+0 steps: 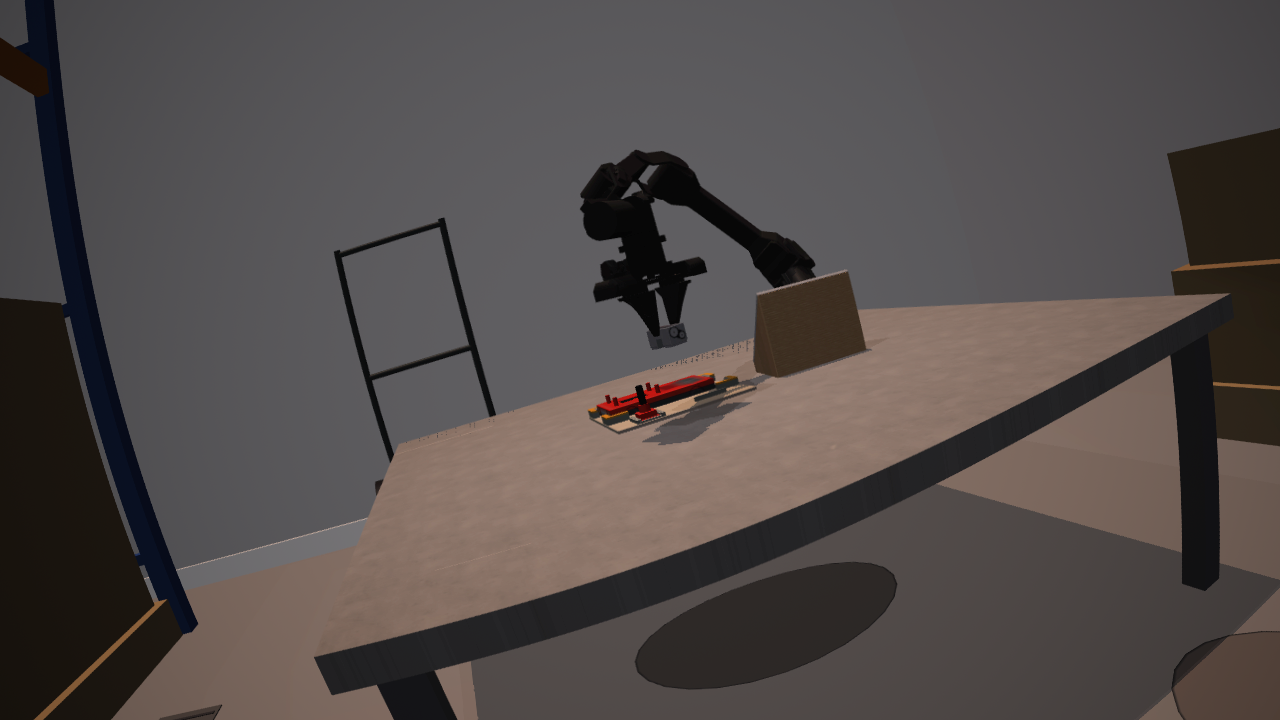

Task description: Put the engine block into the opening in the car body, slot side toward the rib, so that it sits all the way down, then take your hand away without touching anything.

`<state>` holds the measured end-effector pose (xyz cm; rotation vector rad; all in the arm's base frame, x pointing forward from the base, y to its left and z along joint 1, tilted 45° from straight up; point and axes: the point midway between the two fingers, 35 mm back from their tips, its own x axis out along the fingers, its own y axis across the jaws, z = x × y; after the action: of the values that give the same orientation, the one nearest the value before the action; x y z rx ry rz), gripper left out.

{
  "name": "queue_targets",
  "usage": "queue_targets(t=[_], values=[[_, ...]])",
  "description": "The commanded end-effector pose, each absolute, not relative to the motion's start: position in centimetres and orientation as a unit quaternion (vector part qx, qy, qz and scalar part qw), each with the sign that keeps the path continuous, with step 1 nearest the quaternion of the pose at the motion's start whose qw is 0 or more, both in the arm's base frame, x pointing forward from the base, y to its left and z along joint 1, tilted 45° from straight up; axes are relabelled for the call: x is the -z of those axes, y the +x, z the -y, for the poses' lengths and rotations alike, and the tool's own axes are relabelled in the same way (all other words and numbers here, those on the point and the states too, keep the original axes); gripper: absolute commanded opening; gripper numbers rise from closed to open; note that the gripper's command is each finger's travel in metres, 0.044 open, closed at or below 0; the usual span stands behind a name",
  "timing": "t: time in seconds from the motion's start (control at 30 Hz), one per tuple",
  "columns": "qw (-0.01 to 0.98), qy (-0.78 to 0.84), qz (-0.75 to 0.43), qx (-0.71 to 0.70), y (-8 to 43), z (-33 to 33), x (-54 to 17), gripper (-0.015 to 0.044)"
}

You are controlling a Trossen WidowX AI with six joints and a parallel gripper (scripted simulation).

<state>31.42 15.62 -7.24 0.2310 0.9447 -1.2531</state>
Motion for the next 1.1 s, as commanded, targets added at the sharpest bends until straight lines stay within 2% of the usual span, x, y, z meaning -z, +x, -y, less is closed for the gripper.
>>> queue_targets(t=[0.0,1.07], values=[[0.702,0.102,-0.431,0.557,31.8,-15.5,6.7,0.0],[0.709,-0.064,-0.558,0.426,35.8,-7.2,2.5,0.0]])
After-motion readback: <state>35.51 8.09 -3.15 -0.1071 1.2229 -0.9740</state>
